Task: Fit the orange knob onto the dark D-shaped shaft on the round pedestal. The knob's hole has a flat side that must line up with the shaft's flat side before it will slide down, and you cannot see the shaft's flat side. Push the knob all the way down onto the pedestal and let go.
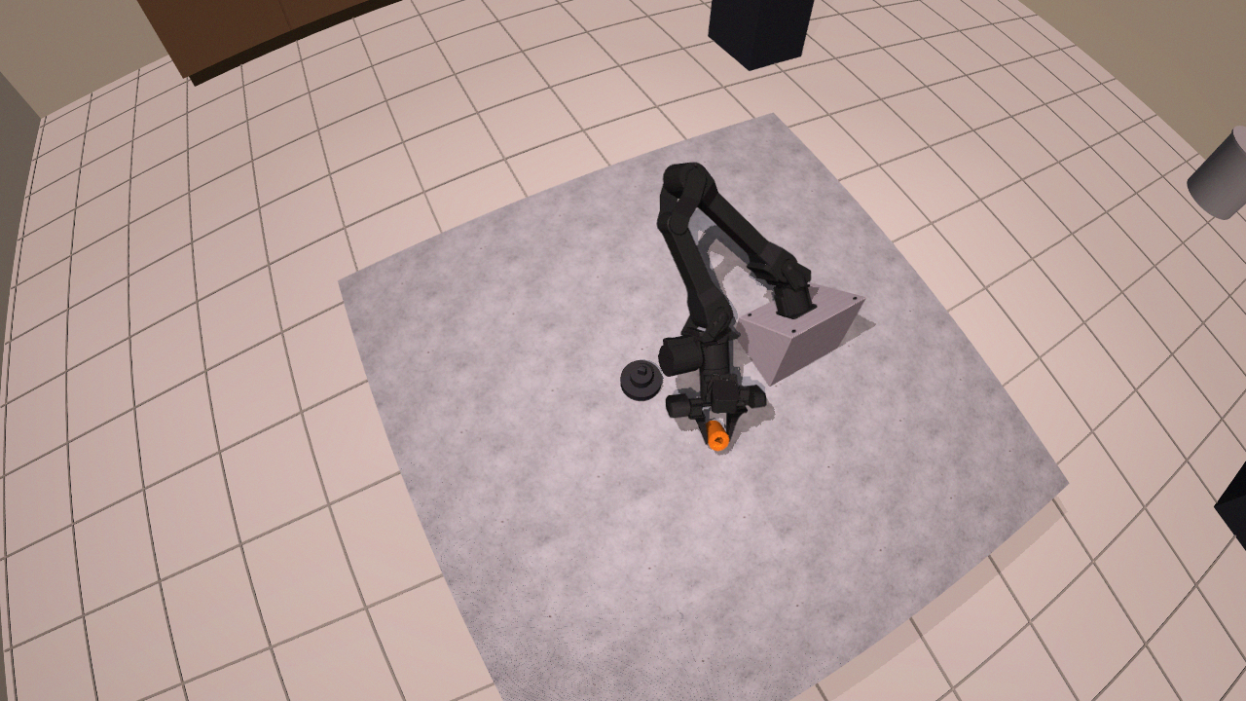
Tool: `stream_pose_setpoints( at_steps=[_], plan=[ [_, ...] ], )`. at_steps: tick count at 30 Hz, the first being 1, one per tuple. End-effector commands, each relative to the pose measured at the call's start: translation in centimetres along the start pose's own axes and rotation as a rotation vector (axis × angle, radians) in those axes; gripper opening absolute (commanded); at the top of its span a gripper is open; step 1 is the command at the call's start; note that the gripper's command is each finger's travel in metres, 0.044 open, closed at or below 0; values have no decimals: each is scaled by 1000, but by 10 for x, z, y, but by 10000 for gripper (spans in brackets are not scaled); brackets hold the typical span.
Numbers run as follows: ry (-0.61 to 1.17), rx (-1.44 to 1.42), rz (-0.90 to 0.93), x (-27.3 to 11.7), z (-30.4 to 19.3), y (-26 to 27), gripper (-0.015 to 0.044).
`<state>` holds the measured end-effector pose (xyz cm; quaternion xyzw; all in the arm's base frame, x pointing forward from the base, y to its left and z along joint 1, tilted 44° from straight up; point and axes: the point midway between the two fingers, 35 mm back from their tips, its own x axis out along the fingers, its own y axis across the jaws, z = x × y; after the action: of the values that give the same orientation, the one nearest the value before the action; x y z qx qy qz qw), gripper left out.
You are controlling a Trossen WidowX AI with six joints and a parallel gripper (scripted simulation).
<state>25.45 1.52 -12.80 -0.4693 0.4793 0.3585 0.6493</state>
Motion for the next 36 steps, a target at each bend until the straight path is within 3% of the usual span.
stream_pose_setpoints(
  at_steps=[1, 27, 34, 36],
  plan=[
    [-47, -1, 0, -3, -3, 1, 181],
    [-464, -2, 6, -17, -28, 3, 181],
    [-428, -2, 4, -20, -29, 3, 181],
    [-432, 0, 7, -18, -27, 3, 233]
  ],
)
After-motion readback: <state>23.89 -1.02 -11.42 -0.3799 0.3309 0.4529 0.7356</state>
